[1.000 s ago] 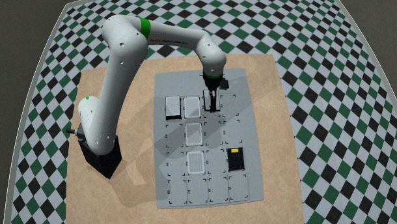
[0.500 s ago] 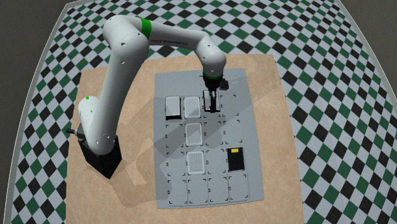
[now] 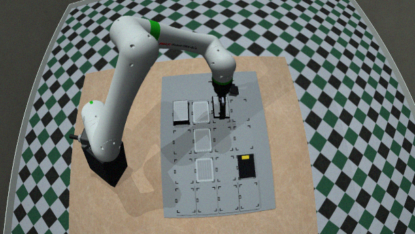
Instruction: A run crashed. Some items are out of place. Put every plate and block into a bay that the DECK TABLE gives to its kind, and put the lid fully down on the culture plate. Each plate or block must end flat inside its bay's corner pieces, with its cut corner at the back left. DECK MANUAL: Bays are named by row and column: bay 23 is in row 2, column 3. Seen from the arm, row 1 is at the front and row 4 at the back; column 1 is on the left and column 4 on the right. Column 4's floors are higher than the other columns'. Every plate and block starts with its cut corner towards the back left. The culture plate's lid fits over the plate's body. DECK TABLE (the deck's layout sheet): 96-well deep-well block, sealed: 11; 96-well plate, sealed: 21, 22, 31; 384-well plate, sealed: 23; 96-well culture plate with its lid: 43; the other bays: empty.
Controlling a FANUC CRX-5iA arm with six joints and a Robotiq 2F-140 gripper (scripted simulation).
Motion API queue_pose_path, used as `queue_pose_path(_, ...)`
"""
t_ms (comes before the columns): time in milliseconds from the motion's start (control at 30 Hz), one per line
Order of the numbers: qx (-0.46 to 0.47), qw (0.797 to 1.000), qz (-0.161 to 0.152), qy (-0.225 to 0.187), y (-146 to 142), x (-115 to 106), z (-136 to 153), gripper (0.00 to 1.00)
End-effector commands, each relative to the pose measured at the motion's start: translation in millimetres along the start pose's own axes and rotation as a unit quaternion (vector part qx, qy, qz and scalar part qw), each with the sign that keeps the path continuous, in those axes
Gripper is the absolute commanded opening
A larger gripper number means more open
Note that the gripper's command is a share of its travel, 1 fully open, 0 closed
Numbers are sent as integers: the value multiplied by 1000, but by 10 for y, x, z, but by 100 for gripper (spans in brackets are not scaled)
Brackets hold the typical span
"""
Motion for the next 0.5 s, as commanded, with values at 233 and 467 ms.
queue_pose_path(233,0,1000,0,1,-2,133,-3,10)
queue_pose_path(467,0,1000,0,1,-2,200,-2,10)
Point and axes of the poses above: the point where the finger pads meet when closed, its own x axis out along the fingers, its own y axis across the jaws, z = x × y, the point moved 9 cm from there along -x, back along the fingers, and after that the axes turned 3 degrees about -x, right-handed, at the moved point
